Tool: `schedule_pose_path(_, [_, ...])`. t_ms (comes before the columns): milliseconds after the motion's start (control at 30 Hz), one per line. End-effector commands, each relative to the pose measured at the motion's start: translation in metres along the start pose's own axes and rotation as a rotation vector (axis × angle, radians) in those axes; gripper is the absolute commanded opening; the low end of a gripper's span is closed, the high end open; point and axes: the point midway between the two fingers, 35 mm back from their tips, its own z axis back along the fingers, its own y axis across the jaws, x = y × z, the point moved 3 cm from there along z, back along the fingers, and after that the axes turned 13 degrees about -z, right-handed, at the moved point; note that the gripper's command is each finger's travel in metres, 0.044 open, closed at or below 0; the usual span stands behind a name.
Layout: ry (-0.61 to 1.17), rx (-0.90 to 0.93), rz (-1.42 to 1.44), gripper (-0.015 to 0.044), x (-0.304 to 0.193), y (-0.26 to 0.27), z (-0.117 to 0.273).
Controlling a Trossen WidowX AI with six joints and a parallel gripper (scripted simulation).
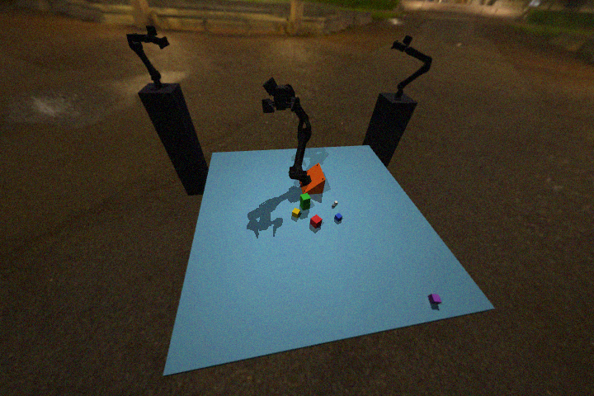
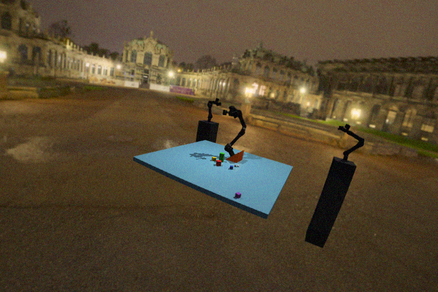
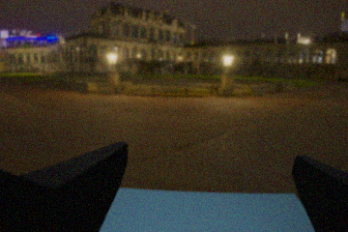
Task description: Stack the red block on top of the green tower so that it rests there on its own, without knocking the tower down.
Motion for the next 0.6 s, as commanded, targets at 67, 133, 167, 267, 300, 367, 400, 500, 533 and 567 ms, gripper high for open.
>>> schedule_pose_path(67, [0.012,0.004,-0.028,0.044,-0.001,-0.008,-0.002])
schedule_pose_path(133, [0.036,0.011,-0.076,0.044,-0.003,-0.022,-0.007])
schedule_pose_path(167, [0.053,0.016,-0.109,0.044,-0.005,-0.032,-0.01])
schedule_pose_path(267, [0.113,0.033,-0.21,0.044,-0.013,-0.06,-0.024])
schedule_pose_path(300, [0.135,0.038,-0.243,0.044,-0.016,-0.069,-0.029])
schedule_pose_path(367, [0.18,0.05,-0.295,0.044,-0.022,-0.087,-0.04])
schedule_pose_path(400, [0.204,0.056,-0.32,0.044,-0.026,-0.095,-0.046])
schedule_pose_path(500, [0.28,0.074,-0.39,0.044,-0.038,-0.116,-0.066])
schedule_pose_path(533, [0.307,0.08,-0.411,0.044,-0.043,-0.122,-0.073])
schedule_pose_path(567, [0.334,0.086,-0.431,0.044,-0.047,-0.128,-0.08])
